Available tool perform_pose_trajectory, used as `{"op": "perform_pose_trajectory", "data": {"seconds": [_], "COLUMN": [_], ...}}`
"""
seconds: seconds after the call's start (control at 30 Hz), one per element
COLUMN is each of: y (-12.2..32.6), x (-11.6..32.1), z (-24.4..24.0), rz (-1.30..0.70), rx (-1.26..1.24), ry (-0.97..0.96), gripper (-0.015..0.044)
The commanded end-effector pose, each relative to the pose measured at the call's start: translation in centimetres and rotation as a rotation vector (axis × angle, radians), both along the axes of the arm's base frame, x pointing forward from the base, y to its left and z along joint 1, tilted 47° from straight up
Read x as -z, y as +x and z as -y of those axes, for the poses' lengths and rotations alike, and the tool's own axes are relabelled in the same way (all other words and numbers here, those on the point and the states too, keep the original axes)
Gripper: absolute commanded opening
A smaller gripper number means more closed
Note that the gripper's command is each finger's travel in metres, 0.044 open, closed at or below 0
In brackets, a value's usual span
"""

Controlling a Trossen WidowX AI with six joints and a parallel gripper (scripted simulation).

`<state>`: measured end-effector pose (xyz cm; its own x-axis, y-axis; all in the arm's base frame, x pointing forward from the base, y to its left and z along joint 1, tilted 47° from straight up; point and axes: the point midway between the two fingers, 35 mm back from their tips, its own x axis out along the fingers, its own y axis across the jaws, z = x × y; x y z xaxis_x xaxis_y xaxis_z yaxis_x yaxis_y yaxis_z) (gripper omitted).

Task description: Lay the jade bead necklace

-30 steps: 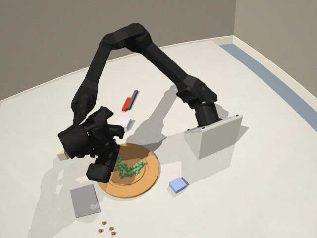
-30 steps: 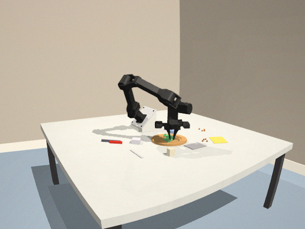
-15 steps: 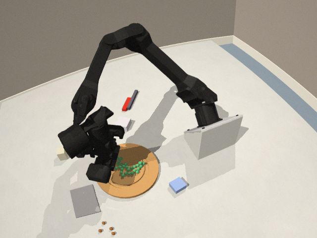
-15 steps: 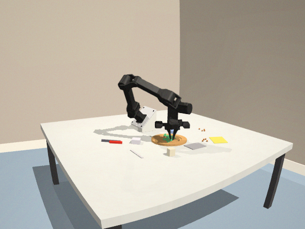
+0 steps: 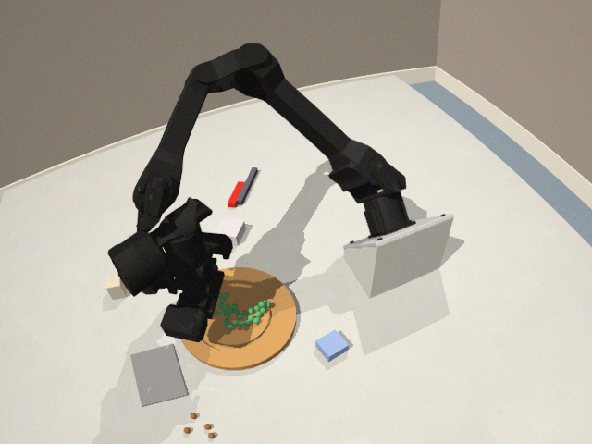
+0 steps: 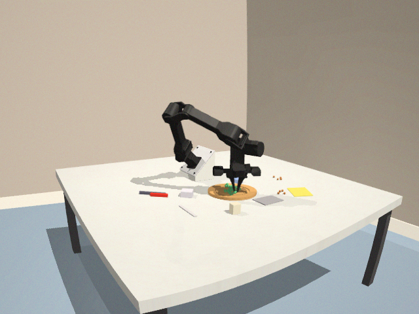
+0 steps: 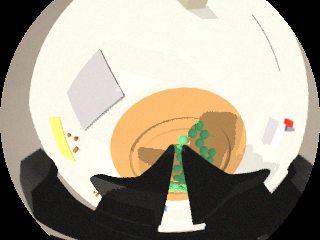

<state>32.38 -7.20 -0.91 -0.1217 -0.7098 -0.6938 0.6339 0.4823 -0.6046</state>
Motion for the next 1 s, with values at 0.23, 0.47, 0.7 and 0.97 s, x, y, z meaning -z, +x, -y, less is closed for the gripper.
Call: {"op": "perform_pose_trajectory", "data": {"seconds": [0.23,0.47,0.7,0.97], "y": [0.2,2.3,2.7,2.6], "x": [-0.4,-0.4,-0.4,0.1], "z": [-0.4,-0.1,0.1,0.6], "rz": [-0.005,-0.004,-0.003,-0.003], "rx": [-0.004,-0.004,-0.004,-0.004], "ry": [-0.005,-0.005,-0.005,-0.005], "gripper": [0.0000,0.0000,0.0000,0.0000]}}
